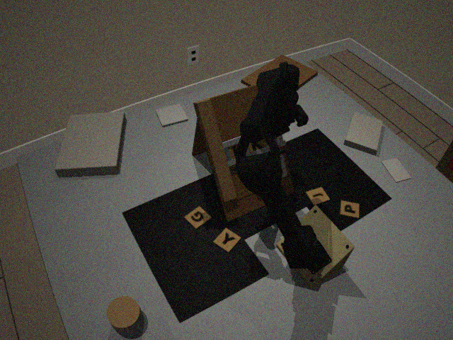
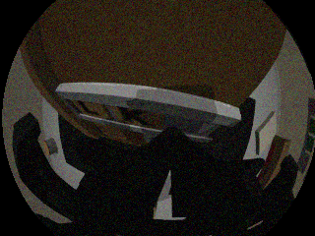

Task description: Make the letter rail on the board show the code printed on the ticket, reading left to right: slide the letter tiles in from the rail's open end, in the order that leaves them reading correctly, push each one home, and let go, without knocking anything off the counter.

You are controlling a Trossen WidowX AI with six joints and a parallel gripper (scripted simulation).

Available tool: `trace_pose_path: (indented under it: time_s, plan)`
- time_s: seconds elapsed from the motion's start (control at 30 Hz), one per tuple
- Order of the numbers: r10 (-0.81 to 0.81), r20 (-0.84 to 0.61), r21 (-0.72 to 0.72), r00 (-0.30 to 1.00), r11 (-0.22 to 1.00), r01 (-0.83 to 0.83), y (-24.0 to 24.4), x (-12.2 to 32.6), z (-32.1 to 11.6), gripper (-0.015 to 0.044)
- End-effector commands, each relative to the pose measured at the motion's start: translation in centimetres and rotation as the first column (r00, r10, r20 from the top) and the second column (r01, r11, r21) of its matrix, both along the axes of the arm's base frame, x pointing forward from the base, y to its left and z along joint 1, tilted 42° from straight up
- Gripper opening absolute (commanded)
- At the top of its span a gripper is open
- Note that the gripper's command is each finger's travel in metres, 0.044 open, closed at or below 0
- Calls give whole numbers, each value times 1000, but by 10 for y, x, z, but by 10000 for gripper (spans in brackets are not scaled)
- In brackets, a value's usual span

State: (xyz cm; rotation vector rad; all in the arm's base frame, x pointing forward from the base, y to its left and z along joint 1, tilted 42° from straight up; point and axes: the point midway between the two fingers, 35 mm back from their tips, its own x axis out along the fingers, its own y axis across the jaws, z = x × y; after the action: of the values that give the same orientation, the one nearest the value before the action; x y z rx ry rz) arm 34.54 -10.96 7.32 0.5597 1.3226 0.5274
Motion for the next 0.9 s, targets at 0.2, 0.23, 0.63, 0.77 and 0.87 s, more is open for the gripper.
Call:
trace_pose_path:
  time_s: [0.2, 0.23, 0.63, 0.77, 0.87]
  plan:
    - [1, -1, 3, 1000, 1000, -1, 4, 5, -2, 0]
    - [1, -1, 3, 1000, 1000, -1, 4, 5, -3, 0]
    - [1, -1, 3, 1000, 1000, -1, 7, 9, -5, 0]
    - [1, -1, 3, 1000, 1000, -1, 6, 7, -4, 0]
    - [1, -1, 3, 1000, 1000, -1, 6, 7, -3, 0]
